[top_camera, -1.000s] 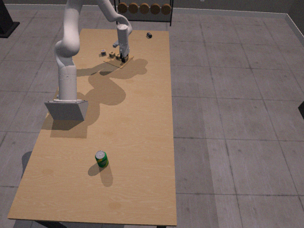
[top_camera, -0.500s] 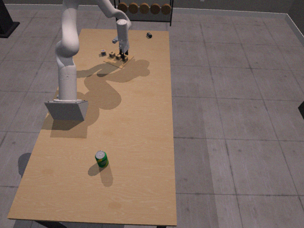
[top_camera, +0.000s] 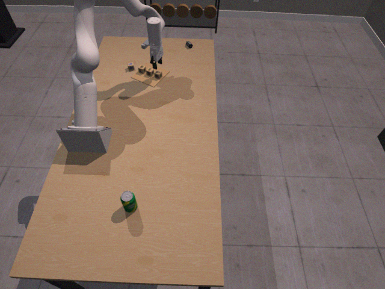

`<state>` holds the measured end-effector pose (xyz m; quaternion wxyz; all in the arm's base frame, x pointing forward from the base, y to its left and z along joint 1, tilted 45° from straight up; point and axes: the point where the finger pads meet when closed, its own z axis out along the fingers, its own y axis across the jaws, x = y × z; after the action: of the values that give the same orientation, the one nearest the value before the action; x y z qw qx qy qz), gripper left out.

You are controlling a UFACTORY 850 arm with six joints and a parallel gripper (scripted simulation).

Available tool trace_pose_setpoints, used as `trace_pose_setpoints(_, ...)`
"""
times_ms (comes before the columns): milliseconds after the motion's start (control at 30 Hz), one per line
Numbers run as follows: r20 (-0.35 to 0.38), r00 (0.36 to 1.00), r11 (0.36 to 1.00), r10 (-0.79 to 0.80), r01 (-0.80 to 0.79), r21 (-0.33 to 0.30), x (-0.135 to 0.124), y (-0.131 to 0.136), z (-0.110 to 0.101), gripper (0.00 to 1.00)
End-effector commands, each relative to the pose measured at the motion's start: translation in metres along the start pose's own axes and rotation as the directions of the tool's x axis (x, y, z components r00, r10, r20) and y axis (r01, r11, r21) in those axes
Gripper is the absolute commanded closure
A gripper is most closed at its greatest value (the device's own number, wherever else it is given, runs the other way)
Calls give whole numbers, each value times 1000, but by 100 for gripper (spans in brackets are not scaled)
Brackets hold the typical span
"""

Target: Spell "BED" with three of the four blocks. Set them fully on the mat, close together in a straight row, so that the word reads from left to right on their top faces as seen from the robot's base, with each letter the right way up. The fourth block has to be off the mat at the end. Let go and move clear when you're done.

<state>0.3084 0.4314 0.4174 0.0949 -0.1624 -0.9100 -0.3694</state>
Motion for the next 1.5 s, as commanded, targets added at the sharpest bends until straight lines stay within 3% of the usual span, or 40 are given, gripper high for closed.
trace_pose_setpoints(0,0,1000,1000,0,0,-1,0,1,-2,0)
trace_pose_setpoints(833,0,1000,1000,0,0,-1,0,1,-4,0)
trace_pose_setpoints(1000,0,1000,1000,0,0,-1,0,1,-19,0)
trace_pose_setpoints(1267,0,1000,1000,0,0,-1,0,1,-61,0)
trace_pose_setpoints(1467,0,1000,1000,0,0,-1,0,1,-77,0)
